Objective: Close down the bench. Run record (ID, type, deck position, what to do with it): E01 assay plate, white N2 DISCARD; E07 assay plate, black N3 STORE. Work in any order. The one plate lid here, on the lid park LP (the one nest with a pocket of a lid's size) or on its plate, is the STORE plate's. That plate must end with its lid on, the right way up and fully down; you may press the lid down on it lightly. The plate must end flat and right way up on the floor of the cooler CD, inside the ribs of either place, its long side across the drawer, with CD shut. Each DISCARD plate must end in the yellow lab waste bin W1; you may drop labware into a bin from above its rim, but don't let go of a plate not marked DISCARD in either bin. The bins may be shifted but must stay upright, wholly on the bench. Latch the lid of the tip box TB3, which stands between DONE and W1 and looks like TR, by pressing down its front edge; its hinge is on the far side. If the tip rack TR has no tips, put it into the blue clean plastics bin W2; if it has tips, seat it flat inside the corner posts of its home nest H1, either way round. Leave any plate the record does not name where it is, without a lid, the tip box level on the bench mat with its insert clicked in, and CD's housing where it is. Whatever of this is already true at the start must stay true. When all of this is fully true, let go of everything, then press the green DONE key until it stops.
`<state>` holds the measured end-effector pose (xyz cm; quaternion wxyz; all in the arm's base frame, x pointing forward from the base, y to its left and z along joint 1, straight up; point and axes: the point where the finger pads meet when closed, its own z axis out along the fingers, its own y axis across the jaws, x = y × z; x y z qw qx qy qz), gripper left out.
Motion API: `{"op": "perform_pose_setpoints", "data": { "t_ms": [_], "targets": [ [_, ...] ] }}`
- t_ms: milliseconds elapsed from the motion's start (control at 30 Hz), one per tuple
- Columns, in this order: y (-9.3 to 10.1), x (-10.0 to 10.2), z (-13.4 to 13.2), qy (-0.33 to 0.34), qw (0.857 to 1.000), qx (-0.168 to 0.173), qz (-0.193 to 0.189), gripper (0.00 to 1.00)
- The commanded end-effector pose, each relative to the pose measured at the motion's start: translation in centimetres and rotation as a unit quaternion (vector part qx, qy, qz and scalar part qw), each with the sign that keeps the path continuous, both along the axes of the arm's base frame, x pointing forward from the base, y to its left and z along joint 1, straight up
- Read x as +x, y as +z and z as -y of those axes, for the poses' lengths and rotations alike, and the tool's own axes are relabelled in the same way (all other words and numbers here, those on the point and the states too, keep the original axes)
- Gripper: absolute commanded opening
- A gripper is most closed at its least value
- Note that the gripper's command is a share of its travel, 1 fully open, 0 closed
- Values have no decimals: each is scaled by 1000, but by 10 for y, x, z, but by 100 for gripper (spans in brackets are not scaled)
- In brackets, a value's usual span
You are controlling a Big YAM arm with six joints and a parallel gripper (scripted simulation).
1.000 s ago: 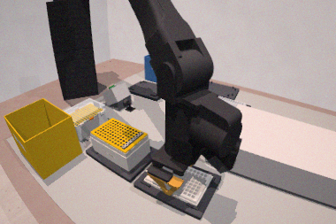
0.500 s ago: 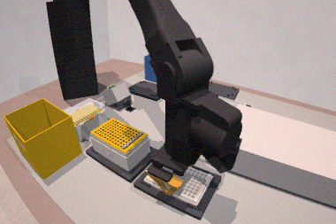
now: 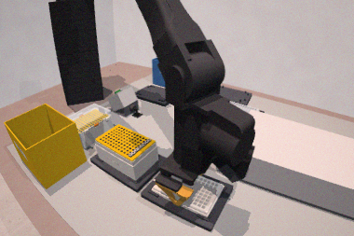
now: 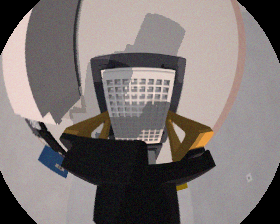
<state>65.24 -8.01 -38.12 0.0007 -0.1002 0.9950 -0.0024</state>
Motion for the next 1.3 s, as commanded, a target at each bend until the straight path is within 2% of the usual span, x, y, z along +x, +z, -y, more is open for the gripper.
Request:
{"op": "perform_pose_setpoints", "data": {
  "t_ms": [0,167,233,333,533,933,967,1033,1067,1167,1267],
  "targets": [
    [10,26,3,-8,1000,-1,26,0],
    [37,44,5,-8,999,-3,44,0],
    [40,44,5,-8,999,-3,44,0],
    [35,35,4,-8,999,-2,35,0],
    [37,29,3,-8,1000,-2,30,0],
    [40,26,3,-8,1000,-1,27,0],
    [34,22,2,-8,1000,-1,21,0],
    [34,22,2,-8,1000,-1,21,0],
    [6,0,0,-8,1000,2,0,0],
    [6,0,0,-8,1000,2,0,0],
    [17,9,1,-8,1000,1,9,0]
  ]
}}
